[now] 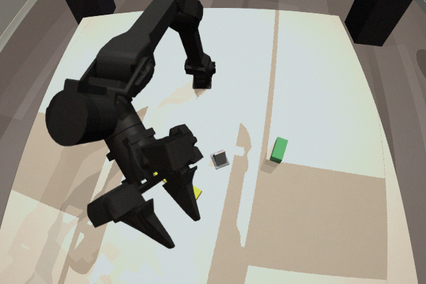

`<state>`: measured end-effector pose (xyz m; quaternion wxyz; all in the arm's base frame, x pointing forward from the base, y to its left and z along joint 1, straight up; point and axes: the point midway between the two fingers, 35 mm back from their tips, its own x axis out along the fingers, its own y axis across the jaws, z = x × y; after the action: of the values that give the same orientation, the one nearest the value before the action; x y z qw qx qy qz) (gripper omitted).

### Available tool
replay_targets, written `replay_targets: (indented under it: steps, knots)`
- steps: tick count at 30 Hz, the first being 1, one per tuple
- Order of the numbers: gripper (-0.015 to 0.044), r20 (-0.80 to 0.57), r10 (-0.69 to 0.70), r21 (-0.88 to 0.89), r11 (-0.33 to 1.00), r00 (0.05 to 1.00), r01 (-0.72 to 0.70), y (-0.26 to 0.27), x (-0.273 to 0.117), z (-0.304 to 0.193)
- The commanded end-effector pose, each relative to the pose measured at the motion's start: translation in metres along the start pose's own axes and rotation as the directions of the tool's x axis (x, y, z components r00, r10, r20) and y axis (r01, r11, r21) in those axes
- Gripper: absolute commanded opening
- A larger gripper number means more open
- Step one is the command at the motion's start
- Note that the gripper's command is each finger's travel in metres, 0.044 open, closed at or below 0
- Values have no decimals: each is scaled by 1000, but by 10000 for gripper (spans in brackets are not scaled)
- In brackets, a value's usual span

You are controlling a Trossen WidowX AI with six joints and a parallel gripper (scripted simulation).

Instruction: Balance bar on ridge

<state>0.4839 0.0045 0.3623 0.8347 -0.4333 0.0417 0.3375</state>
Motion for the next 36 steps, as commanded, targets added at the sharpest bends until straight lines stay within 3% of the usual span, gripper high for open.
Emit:
replay_targets:
  steps: [1,11,23,36]
  knots:
    - [315,-125,74,86,994,989,-64,25,10,-33]
    - [315,-443,362,327,917,821,-228,114,8,-115]
    - [315,-631,669,550,743,392,-382,214,-43,-171]
    - [315,-633,672,553,740,385,-384,242,-28,-197]
